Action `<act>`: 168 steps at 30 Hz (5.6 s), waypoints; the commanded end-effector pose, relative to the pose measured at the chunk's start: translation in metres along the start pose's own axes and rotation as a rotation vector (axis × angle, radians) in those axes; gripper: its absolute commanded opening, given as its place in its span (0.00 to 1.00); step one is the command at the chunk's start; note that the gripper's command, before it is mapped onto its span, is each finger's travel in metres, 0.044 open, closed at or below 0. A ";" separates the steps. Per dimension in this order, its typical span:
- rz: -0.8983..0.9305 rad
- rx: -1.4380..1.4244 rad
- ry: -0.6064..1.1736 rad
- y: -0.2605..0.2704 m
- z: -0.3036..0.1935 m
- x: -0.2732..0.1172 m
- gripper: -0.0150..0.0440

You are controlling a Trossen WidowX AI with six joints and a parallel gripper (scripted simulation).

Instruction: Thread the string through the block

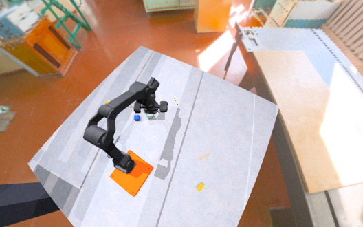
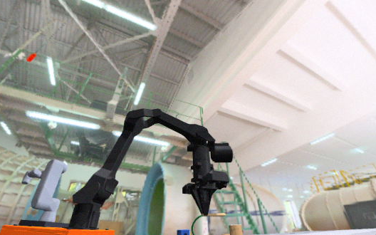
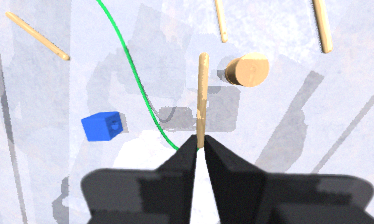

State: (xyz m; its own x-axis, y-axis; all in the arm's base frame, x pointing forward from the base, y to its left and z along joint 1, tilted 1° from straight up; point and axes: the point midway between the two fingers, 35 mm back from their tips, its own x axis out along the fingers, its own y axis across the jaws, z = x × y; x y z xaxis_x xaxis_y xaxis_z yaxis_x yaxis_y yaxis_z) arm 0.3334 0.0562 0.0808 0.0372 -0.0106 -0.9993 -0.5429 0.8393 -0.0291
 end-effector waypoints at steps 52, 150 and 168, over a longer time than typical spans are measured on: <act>-0.009 -1.641 0.008 0.002 0.044 0.004 0.25; -0.010 -1.638 0.015 -0.055 0.017 0.035 0.25; -0.010 -1.638 0.017 -0.047 0.001 0.049 0.25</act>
State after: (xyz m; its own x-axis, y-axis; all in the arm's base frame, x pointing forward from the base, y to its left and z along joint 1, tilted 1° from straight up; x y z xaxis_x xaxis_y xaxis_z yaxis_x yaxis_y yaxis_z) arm 0.3644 0.0175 0.0338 0.0403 -0.0234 -0.9989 -0.8045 -0.5937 -0.0185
